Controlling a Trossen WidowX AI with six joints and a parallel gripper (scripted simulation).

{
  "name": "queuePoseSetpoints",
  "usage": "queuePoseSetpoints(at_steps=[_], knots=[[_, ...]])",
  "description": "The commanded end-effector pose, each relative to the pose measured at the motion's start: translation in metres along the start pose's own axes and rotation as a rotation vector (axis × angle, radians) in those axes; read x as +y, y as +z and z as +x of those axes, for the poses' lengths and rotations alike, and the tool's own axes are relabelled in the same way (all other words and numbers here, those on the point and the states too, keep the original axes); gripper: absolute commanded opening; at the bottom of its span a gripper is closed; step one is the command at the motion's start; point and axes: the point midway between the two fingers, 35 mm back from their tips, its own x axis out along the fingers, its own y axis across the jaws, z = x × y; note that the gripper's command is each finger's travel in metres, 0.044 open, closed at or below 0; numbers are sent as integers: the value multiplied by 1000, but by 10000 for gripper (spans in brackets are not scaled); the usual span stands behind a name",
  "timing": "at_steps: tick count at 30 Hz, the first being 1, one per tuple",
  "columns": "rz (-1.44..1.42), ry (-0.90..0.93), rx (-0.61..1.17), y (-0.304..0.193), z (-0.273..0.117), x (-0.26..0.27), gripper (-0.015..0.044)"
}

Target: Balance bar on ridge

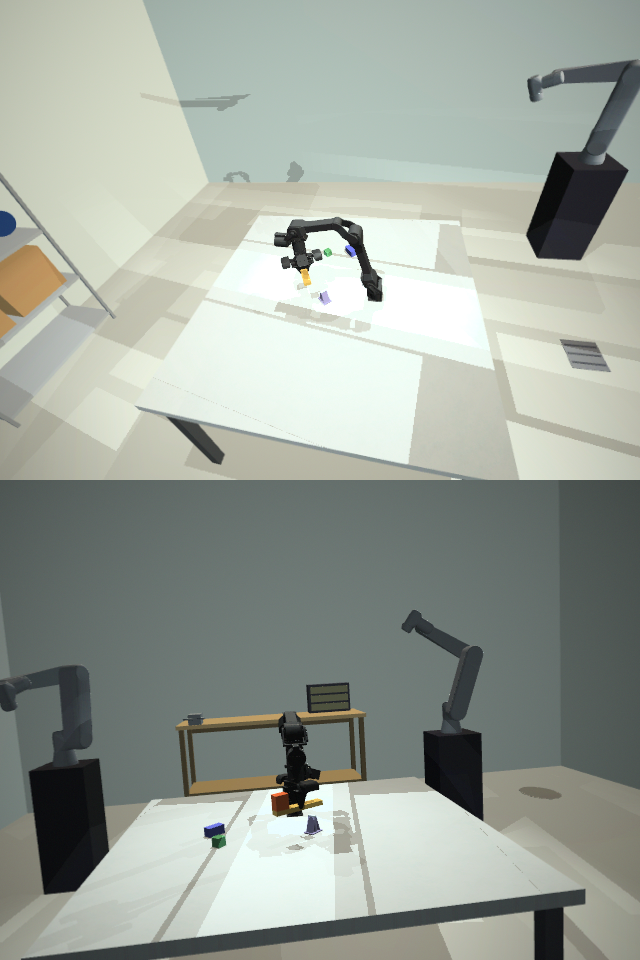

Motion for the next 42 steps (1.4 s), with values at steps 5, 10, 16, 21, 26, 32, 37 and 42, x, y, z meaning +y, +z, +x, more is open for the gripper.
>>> queuePoseSetpoints(at_steps=[5,10,16,21,26,32,37,42], knots=[[-62,-6,5,27,-4,8,0],[-107,-5,3,45,-4,15,0],[-161,-5,1,66,-3,26,0],[-206,-4,0,83,-2,36,0],[-252,-3,-1,98,0,48,0],[-306,-2,-3,114,3,64,0],[-324,-2,-3,119,5,71,0],[-325,-2,-3,119,11,71,0]])
